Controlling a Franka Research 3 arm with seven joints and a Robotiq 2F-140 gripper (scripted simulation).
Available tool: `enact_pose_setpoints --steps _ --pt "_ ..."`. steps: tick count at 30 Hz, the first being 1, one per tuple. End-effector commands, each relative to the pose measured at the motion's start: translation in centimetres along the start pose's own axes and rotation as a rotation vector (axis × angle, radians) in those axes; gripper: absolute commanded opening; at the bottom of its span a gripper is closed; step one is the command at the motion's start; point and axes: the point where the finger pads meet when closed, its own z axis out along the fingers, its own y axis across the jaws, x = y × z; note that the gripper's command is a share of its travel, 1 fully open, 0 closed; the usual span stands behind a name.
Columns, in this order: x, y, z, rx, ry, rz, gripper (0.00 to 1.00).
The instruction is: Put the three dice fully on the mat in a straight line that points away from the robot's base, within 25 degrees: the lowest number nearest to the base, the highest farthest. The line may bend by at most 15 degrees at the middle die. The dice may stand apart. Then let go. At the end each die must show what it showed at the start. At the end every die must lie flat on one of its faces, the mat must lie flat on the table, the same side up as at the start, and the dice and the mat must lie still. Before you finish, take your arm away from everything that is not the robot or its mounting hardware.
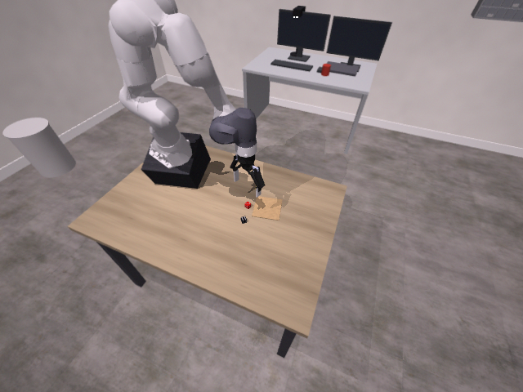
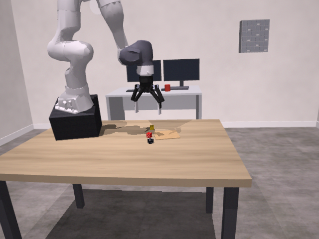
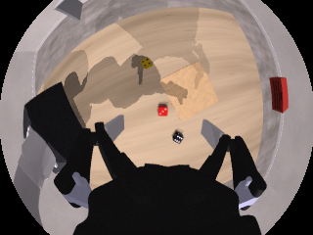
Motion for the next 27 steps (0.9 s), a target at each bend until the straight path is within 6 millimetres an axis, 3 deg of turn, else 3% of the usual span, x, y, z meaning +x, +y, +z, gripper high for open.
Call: enact_pose_setpoints --steps 1,19,21,23,27 --pt "-0.05 0.08 0.0 -0.003 0.003 -0.03 1.0" --pt "-0.05 0.08 0.0 -0.003 0.003 -0.03 1.0" --pt "-0.01 0.06 0.04 -0.001 0.001 0.016 1.0" --pt "0.12 0.14 0.24 0.001 0.003 0.168 1.0" --pt "0.19 0.18 0.37 0.003 0.004 0.255 1.0"
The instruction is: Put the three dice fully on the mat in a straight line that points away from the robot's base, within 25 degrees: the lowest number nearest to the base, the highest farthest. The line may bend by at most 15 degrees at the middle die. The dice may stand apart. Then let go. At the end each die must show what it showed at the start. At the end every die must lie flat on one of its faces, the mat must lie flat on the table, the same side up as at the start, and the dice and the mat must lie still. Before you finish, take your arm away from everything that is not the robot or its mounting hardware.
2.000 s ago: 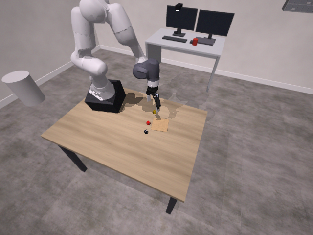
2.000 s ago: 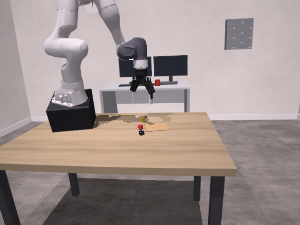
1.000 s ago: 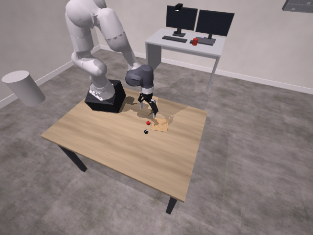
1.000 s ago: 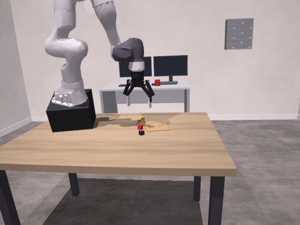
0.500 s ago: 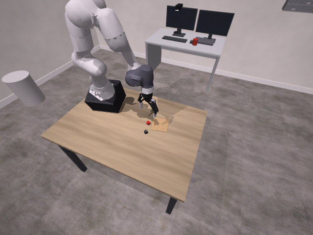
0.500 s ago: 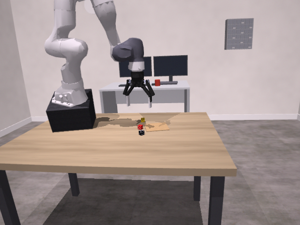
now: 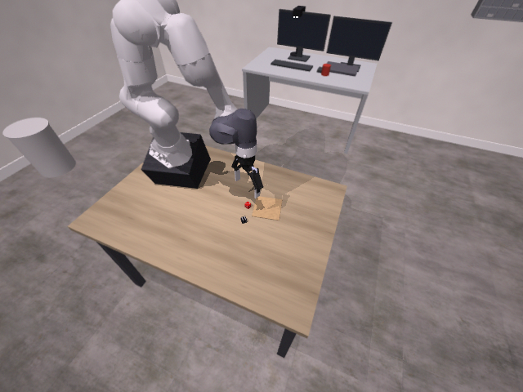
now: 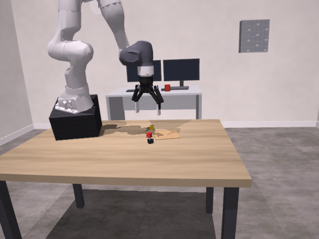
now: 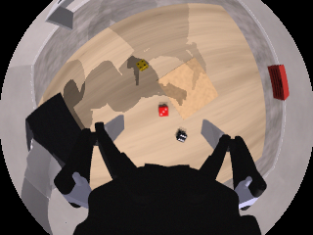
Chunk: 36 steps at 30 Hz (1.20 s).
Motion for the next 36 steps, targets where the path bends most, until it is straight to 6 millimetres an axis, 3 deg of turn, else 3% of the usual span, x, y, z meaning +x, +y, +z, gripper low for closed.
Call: enact_pose_setpoints --steps 1,36 --pt "0.2 0.2 0.1 -0.004 0.003 0.173 1.0" --pt "0.3 0.3 1.6 0.0 0.008 0.916 1.0"
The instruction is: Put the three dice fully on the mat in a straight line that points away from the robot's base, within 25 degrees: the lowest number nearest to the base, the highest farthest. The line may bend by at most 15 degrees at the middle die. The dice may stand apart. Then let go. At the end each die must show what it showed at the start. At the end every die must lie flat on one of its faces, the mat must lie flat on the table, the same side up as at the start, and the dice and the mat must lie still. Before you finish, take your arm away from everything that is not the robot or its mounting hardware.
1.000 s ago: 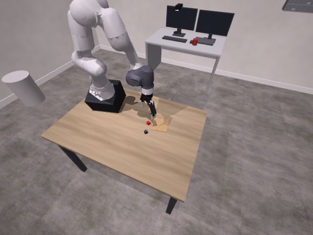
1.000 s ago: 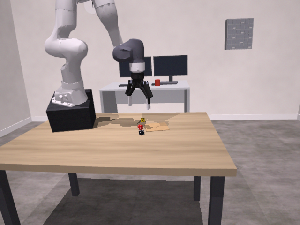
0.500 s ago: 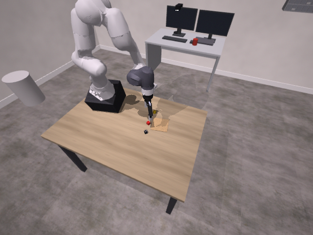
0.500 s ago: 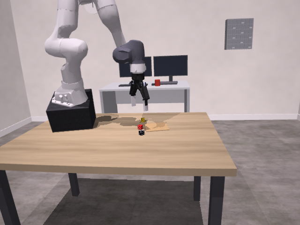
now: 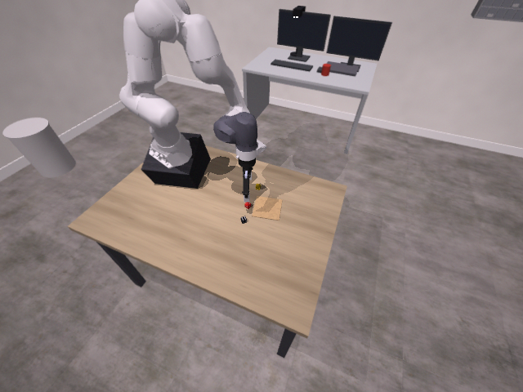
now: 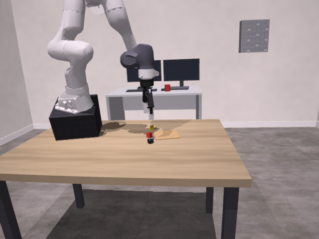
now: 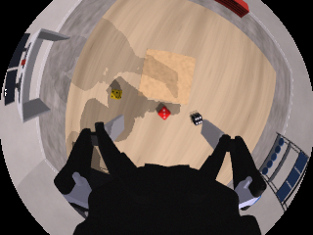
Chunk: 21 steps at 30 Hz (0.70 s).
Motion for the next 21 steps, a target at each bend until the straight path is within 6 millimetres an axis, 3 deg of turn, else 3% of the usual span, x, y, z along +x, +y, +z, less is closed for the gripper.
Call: enact_pose_setpoints --steps 1,21 --pt "0.1 0.1 0.2 -0.006 0.004 0.174 1.0" --pt "-0.3 0.3 1.3 -0.011 0.007 0.599 1.0"
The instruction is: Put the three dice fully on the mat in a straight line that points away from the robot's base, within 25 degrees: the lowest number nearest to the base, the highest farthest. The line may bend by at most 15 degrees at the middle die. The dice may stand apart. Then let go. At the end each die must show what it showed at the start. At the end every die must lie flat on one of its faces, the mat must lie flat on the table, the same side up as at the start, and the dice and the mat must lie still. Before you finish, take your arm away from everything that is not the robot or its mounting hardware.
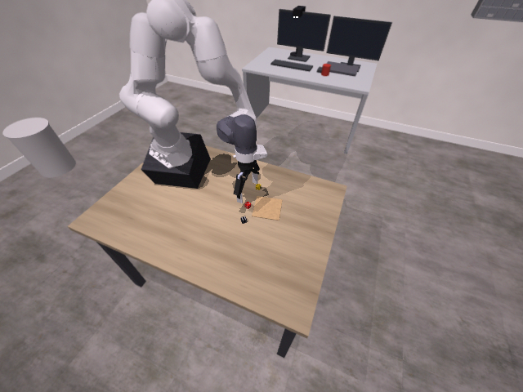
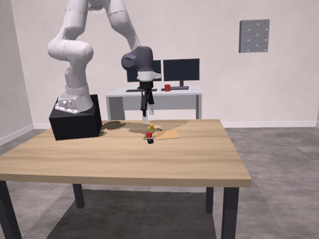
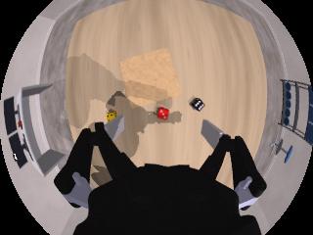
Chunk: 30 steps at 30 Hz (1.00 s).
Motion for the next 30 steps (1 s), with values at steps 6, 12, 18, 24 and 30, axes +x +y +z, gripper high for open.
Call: enact_pose_setpoints --steps 6,12,18,24,30 --pt "-0.21 0.06 0.43 -0.007 -0.002 0.224 1.0" --pt "-0.21 0.06 0.43 -0.007 -0.002 0.224 0.25" --pt "-0.21 0.06 0.43 -0.007 -0.002 0.224 0.25" --pt "-0.21 0.06 0.43 -0.007 -0.002 0.224 0.25" --pt "-0.21 0.06 0.43 -0.007 -0.002 0.224 0.25"
